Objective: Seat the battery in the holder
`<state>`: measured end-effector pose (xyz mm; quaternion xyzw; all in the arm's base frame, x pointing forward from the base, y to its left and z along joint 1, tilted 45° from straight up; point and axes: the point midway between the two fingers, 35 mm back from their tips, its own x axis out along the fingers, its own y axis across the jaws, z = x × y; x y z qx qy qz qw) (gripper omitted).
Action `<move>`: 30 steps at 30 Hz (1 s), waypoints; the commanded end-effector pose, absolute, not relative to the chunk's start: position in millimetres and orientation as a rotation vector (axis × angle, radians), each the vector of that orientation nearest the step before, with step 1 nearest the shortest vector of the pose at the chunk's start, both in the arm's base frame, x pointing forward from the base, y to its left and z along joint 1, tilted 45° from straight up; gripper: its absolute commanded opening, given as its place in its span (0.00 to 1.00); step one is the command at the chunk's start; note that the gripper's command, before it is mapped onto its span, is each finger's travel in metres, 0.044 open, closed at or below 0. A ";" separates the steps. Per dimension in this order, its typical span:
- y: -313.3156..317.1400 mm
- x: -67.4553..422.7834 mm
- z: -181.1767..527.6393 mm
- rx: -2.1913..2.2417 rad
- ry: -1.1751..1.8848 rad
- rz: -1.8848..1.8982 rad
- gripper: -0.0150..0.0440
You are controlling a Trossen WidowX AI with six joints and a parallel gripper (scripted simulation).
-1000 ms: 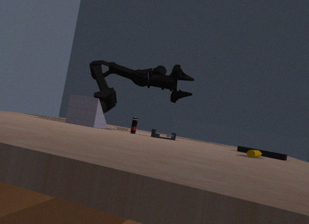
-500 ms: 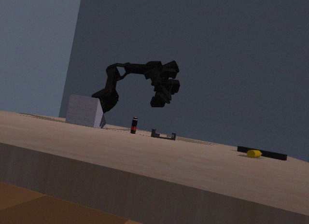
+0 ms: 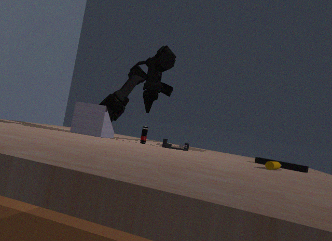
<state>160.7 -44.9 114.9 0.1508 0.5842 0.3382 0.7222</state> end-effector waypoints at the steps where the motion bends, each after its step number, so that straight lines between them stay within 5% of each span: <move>1: -43.1 159.9 120.1 0.367 1.275 0.781 0.25; 16: 12.6 167.2 64.4 0.367 1.272 0.782 0.25; 30: 1.7 174.0 54.4 0.365 1.273 0.780 0.25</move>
